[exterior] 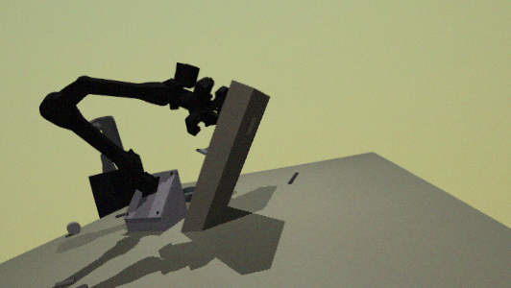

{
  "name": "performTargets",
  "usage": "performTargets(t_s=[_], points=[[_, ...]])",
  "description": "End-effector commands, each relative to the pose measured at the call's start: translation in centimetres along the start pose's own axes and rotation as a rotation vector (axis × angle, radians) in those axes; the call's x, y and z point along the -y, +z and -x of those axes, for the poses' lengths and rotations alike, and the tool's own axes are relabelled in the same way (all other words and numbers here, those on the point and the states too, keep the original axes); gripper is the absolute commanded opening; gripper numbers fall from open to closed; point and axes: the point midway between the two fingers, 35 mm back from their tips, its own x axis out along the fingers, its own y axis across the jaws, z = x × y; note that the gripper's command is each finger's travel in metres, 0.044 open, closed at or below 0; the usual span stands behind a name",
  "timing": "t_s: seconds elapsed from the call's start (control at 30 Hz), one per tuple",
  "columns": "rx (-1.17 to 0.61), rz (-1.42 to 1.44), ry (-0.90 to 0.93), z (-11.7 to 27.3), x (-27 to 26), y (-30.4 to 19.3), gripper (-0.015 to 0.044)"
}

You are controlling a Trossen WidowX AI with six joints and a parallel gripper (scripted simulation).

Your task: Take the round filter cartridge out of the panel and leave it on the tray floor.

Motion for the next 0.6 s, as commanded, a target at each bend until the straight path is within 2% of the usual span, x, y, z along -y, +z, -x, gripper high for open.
performTargets(t_s=[0.0, 0.57], points=[[-0.004, 0.006, 0.001, -0.31, 0.02, -0.08, 0.0103], [-0.004, 0.005, 0.001, -0.84, 0.03, -0.08, 0.0103]])
